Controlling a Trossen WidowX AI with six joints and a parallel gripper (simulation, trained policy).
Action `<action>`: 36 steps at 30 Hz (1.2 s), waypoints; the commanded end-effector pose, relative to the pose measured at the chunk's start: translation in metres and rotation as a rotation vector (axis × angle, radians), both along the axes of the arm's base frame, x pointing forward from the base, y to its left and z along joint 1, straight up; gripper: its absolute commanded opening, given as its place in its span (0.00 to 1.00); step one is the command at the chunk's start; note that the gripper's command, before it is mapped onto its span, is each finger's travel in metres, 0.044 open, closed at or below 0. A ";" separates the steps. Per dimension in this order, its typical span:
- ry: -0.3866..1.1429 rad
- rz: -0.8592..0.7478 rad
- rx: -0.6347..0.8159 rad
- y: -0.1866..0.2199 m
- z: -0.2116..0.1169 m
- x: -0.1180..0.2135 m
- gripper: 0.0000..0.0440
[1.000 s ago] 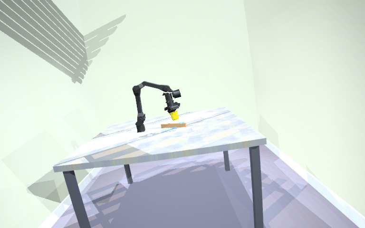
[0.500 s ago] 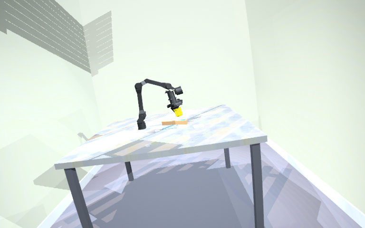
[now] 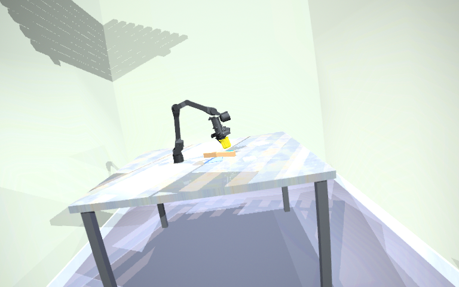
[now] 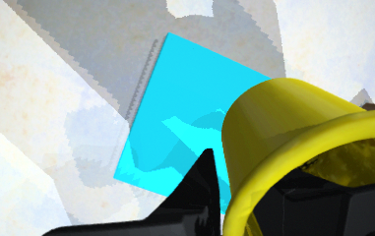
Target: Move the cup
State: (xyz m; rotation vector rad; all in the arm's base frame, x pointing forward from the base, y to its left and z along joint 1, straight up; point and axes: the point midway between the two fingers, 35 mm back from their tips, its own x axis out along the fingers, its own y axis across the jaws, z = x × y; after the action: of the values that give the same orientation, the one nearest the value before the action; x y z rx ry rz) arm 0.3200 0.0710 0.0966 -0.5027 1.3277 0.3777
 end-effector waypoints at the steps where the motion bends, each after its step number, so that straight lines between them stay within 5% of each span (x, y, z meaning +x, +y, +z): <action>1: 0.009 -0.005 -0.010 0.004 -0.012 -0.003 0.02; 20: -0.013 -0.042 0.006 0.009 -0.037 -0.006 0.29; 36: -0.082 -0.041 0.077 0.010 -0.007 -0.010 0.30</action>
State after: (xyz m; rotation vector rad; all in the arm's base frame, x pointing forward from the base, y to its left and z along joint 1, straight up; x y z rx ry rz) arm 0.3151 0.0823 0.0880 -0.4327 1.2355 0.3633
